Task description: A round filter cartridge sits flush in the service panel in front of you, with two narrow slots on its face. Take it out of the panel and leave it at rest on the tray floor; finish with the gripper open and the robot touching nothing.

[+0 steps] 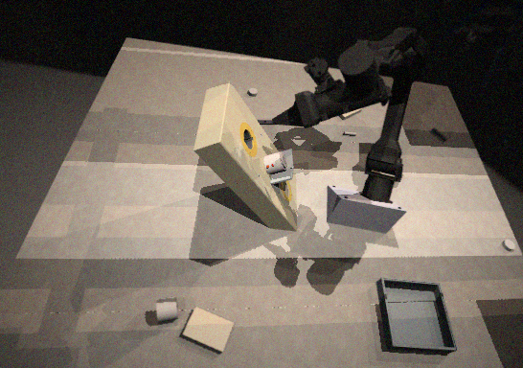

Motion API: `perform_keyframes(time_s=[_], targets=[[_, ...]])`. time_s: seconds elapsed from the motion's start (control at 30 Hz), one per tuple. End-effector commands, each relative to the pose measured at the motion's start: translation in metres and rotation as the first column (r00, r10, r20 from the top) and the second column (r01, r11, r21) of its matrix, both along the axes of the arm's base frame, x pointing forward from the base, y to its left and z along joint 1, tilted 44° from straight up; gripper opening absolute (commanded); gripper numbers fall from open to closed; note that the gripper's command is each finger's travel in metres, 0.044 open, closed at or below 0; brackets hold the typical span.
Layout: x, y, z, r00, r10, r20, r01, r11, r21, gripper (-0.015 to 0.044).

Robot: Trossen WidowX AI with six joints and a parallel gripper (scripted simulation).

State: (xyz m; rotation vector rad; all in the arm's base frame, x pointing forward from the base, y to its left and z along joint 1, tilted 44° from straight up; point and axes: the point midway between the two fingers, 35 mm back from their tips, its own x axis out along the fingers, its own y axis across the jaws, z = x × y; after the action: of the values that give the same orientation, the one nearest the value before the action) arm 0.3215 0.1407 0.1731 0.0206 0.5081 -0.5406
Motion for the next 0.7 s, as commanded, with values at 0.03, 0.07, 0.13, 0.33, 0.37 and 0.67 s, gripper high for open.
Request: perform_keyframes(time_s=[0.03,0.07,0.13,0.33,0.37,0.67], targets=[[0.002,0.024,0.03,1.0,0.001,0.015,-0.001,1.0,0.01,0.0355],[0.002,0.025,0.031,1.0,0.001,0.016,-0.001,1.0,0.01,0.0381],[0.0,0.019,0.022,0.999,0.011,-0.041,-0.013,0.999,-0.032,0.0329],[-0.037,-0.039,-0.047,0.825,0.01,-0.565,-0.21,0.933,-0.291,0.0305],[-0.044,-0.048,-0.055,0.778,0.0,-0.628,-0.245,0.92,-0.304,0.0305],[-0.047,-0.057,-0.064,0.736,-0.009,-0.677,-0.274,0.91,-0.31,0.0305]])
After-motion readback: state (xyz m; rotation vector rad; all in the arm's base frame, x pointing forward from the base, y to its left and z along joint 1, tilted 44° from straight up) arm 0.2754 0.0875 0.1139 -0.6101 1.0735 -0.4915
